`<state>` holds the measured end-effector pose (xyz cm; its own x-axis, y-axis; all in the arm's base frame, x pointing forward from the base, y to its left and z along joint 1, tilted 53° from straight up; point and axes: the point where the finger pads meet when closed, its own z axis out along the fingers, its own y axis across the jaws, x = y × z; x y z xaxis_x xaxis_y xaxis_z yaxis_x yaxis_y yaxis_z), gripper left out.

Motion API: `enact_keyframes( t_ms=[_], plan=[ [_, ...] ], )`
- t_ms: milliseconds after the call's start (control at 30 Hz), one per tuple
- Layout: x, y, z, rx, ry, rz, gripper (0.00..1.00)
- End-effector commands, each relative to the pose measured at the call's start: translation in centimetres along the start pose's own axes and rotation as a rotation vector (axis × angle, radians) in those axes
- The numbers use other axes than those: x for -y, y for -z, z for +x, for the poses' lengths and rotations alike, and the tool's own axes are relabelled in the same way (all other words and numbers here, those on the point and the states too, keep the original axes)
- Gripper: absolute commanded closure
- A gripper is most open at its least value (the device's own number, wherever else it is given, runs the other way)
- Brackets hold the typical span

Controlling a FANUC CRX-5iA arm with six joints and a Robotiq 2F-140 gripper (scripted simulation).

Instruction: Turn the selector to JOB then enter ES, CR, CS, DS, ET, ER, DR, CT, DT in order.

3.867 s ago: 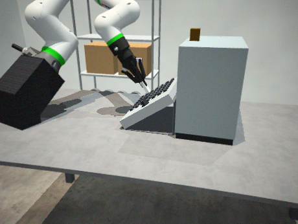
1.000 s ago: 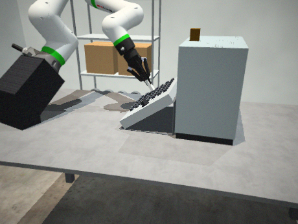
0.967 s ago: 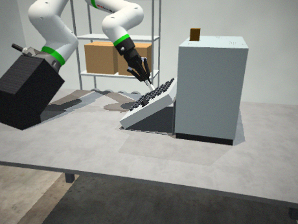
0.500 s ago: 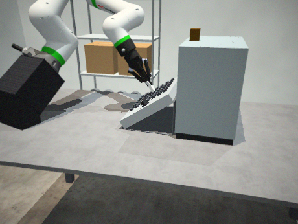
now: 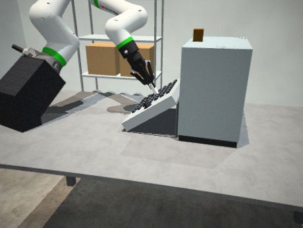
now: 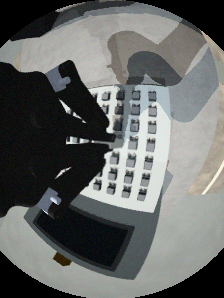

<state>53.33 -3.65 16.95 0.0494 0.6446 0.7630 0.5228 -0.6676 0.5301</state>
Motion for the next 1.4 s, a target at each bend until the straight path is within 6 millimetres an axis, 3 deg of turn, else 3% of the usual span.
enact_keyframes(
  t_ms=[0,967,1367],
  plan=[
    [-0.02,-0.06,-0.01,0.000,0.000,0.000,1.00],
    [-0.02,-0.06,-0.01,0.000,0.000,0.000,1.00],
    [-0.02,0.82,-0.01,0.000,0.000,0.000,1.00]
  ],
)
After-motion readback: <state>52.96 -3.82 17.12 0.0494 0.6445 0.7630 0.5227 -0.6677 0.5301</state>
